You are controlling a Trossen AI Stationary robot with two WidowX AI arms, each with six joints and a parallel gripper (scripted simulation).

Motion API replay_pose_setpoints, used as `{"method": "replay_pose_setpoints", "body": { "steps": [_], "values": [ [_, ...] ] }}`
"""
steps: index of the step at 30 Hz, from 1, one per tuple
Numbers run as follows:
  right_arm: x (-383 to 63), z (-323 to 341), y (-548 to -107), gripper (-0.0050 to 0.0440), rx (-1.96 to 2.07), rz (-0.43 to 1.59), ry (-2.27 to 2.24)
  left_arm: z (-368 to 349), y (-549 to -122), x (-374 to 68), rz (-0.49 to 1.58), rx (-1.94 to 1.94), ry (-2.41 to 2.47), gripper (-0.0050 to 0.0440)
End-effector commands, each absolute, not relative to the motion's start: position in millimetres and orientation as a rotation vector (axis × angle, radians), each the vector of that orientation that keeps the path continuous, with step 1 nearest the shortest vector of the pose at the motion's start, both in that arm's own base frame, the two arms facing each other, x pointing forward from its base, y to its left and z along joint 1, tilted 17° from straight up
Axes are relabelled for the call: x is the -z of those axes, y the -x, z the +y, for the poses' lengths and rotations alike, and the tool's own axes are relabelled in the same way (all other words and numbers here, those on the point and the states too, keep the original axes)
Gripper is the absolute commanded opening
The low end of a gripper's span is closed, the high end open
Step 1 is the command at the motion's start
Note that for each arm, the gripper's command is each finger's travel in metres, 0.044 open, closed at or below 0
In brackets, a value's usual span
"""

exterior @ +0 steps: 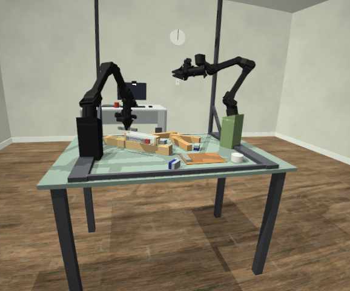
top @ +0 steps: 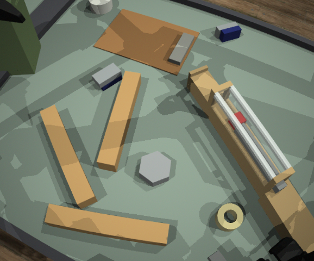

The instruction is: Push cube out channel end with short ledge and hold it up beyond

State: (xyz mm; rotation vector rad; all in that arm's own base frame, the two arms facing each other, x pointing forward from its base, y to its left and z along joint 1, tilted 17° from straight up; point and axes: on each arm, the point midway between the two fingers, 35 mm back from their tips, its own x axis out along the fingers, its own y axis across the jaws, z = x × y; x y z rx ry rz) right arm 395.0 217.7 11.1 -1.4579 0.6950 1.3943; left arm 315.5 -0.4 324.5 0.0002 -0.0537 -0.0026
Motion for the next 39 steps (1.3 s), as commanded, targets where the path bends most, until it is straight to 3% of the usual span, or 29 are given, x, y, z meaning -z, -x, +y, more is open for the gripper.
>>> {"method": "replay_pose_setpoints", "body": {
  "steps": [1,22,39],
  "values": [
    [-46,219,-401,0.0000,-1.354,0.631,1.471,0,-314,-331,-0.071,0.001,-0.003,0.0400],
    [-54,218,-400,0.0000,-1.353,0.629,1.472,0,-314,-331,-0.071,0.001,-0.003,0.0400],
    [-34,193,-341,0.0000,-1.324,0.661,1.428,0,-314,-331,-0.071,0.001,-0.003,0.0400]
  ]
}}
